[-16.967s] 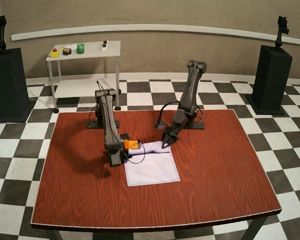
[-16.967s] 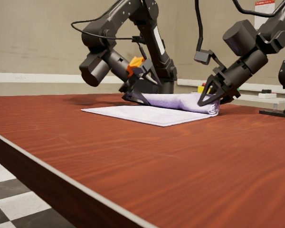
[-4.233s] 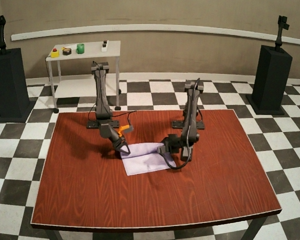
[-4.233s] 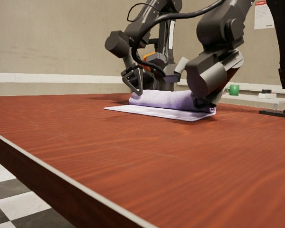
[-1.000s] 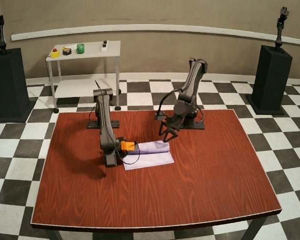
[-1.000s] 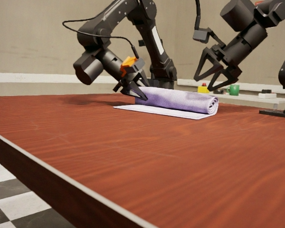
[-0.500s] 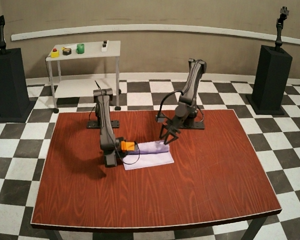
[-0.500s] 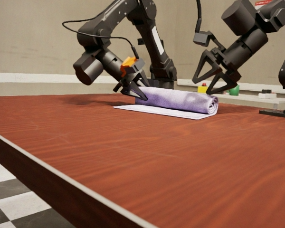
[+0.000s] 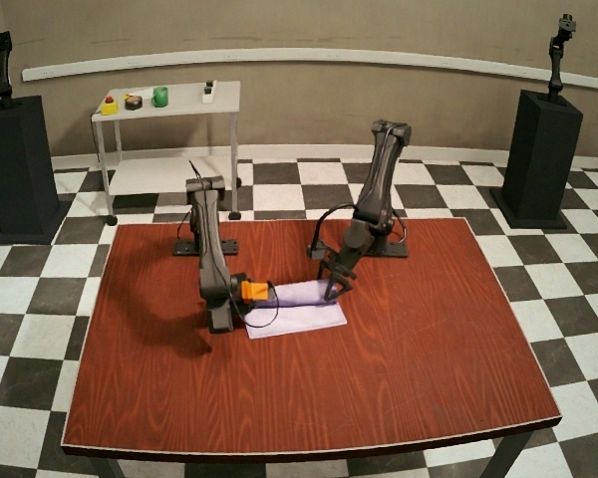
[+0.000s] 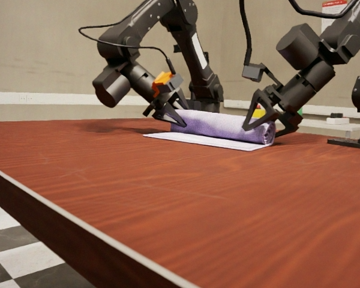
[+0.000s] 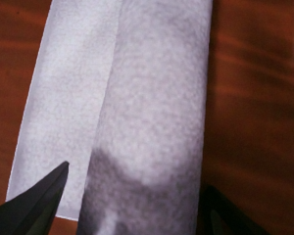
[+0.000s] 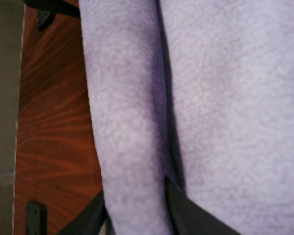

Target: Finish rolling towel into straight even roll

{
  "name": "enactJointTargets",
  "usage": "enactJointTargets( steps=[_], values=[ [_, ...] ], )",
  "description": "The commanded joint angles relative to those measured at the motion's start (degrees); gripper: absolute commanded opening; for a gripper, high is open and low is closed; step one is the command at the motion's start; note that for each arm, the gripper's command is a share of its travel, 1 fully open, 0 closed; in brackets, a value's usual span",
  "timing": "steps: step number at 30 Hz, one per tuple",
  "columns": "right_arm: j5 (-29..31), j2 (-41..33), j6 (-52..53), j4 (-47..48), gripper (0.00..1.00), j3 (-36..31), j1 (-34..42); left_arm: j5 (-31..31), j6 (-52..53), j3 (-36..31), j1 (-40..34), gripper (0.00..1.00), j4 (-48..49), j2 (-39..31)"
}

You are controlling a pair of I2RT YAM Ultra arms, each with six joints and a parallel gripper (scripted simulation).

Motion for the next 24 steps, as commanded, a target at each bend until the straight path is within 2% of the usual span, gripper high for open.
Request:
enactJointTargets(
  steps=[1,2,5,7,14,24],
  values=[
    [0.9,1.4,0.0,0.9,0.31,0.7,0.5,-0.5,-1.1,2.0,-0.9,0.98,2.7,1.4],
    [0.9,1.4,0.0,0.9,0.31,0.7,0.5,-0.5,-1.1,2.3,-0.9,0.98,2.5,1.5],
    [0.9,1.4,0.0,0.9,0.31,0.7,0.5,-0.6,-1.1,2.4,-0.9,0.85,2.7,1.7],
    [0.9,1.4,0.0,0.9,0.31,0.7,0.5,-0.6,-1.1,2.4,-0.9,0.85,2.7,1.7],
    [0.9,1.4,0.0,0.9,0.31,0.7,0.5,-0.6,-1.1,2.4,-1.0,0.55,2.8,1.8],
    [0.9,1.4,0.0,0.9,0.31,0.7,0.5,-0.6,-1.1,2.4,-1.0,0.47,2.8,1.8]
  ],
)
